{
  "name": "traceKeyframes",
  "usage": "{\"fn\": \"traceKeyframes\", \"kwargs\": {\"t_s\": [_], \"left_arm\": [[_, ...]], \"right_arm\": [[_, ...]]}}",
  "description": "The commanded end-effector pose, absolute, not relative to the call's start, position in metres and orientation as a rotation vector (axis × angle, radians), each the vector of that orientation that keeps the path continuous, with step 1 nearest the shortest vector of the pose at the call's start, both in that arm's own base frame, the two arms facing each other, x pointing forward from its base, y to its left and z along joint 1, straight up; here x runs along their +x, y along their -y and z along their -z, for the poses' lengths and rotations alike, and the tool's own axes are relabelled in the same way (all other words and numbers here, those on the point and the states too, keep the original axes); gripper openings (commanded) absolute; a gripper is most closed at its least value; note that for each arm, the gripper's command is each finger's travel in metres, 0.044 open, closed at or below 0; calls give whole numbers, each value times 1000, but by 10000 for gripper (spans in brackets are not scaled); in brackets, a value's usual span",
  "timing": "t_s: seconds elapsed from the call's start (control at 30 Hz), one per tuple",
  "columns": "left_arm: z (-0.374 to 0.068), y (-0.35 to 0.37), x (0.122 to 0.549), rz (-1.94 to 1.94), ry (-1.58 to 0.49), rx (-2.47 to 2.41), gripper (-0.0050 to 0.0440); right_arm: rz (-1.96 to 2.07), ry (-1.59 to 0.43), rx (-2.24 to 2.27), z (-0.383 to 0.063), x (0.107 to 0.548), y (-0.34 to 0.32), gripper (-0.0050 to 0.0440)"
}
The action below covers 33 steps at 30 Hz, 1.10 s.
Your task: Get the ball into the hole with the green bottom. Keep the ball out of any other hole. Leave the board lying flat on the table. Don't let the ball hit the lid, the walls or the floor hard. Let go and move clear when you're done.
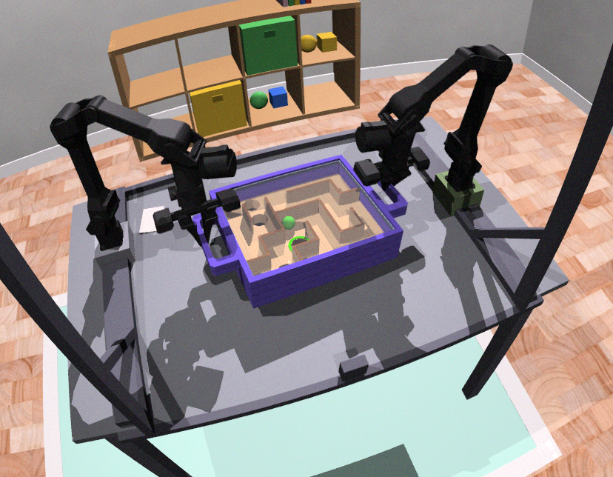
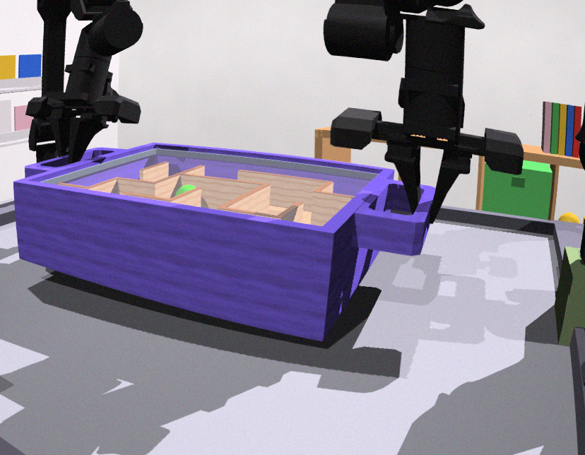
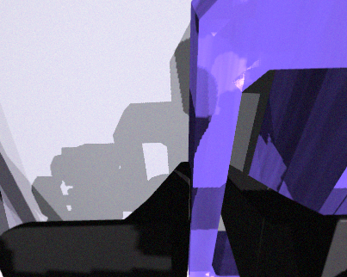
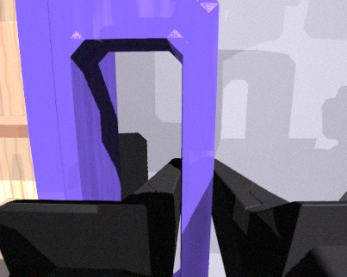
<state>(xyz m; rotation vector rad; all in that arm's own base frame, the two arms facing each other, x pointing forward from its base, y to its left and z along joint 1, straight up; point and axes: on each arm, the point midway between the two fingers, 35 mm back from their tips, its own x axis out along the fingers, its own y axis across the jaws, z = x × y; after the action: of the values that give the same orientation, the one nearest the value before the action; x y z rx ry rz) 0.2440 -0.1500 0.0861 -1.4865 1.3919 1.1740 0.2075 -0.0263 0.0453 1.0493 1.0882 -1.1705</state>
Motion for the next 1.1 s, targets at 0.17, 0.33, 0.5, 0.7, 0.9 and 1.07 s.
{"fn": "traceKeyframes", "kwargs": {"t_s": [0.17, 0.33, 0.5, 0.7, 0.9, 1.07], "left_arm": [[-105, 158, 244, -1118, -1404, -1516, -50], [-97, 157, 239, -1114, -1400, -1517, -50], [-84, 153, 235, -1042, -1398, -1561, -50], [-74, 154, 235, -1015, -1351, -1572, -50], [-79, 157, 238, -1006, -1346, -1575, -50], [-85, 158, 241, -1052, -1371, -1537, -50]], "right_arm": [[1145, -1032, 1066, -61, 217, 27, -50], [1156, -1055, 1056, -64, 218, 29, -50], [1166, -1132, 1067, -74, 222, 30, -50], [1207, -1151, 1033, -83, 223, 29, -50], [1204, -1137, 1031, -85, 222, 28, -50], [1199, -1117, 1029, -69, 212, 27, -50]]}}
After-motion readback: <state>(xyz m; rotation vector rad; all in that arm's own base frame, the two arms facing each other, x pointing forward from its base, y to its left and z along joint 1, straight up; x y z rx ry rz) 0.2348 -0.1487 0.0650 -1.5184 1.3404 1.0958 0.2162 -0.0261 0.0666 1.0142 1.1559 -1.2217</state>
